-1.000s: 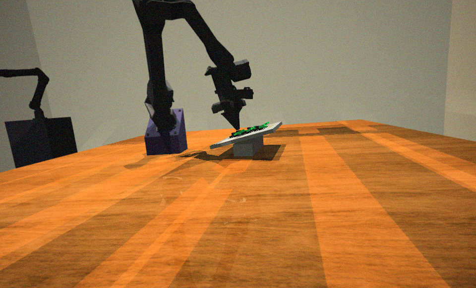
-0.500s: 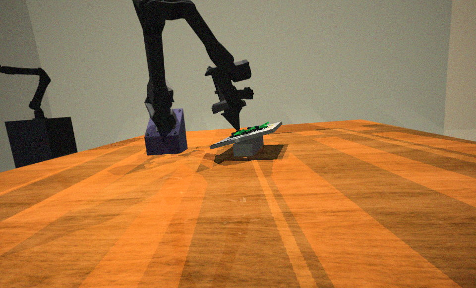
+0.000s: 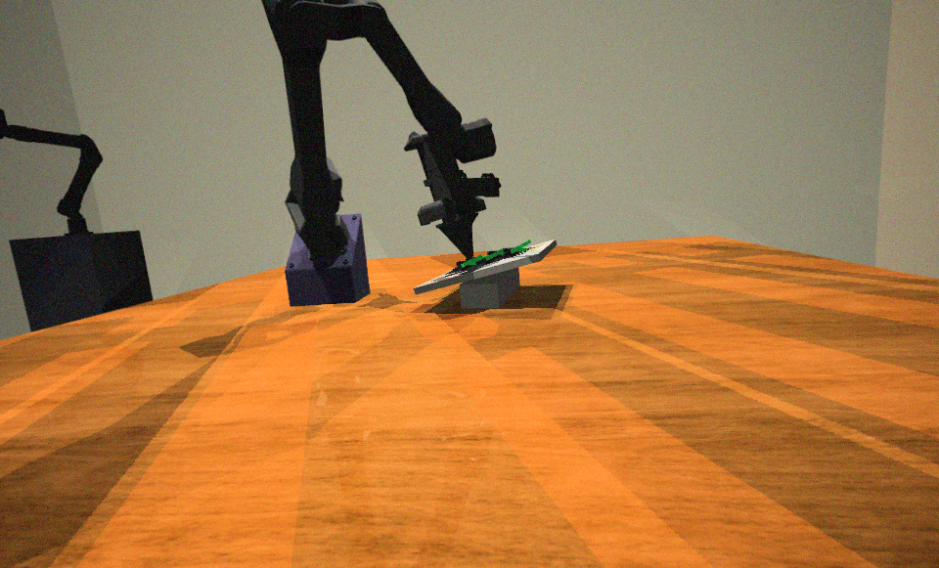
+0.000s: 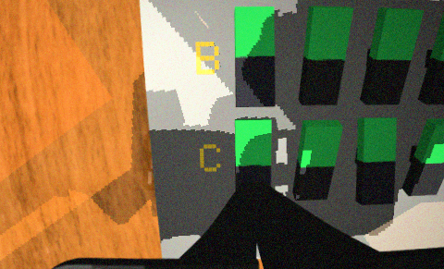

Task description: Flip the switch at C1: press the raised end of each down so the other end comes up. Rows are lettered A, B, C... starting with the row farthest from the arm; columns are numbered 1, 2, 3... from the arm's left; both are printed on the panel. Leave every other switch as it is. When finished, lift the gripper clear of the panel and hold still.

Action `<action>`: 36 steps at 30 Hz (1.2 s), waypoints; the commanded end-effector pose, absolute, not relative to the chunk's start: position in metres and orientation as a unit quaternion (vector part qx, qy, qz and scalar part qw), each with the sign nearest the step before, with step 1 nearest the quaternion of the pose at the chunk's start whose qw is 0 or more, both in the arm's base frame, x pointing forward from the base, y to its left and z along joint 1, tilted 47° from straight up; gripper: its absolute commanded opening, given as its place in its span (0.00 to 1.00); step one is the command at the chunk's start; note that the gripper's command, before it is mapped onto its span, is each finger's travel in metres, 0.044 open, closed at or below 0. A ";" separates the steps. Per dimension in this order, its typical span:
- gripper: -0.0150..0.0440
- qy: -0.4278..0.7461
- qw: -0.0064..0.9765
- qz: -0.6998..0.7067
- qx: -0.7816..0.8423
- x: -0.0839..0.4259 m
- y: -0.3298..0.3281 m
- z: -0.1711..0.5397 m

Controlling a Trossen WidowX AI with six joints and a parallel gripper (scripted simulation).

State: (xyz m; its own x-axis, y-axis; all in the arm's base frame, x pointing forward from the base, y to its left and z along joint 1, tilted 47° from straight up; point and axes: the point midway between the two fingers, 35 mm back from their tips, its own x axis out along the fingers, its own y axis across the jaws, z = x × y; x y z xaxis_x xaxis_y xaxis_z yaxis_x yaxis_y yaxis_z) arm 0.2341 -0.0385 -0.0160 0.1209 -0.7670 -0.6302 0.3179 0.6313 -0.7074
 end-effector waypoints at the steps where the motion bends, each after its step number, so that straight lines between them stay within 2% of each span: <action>1: 0.25 0.544 0.720 -0.377 -0.209 0.235 -0.040 -0.016; 22: 0.25 0.546 0.720 -0.377 -0.205 0.235 -0.039 -0.017; 28: 0.25 0.554 0.713 -0.378 -0.203 0.230 0.007 0.022; 33: 0.25 0.555 0.713 -0.379 -0.203 0.231 0.008 0.026; 36: 0.25 0.554 0.713 -0.379 -0.204 0.257 -0.009 0.059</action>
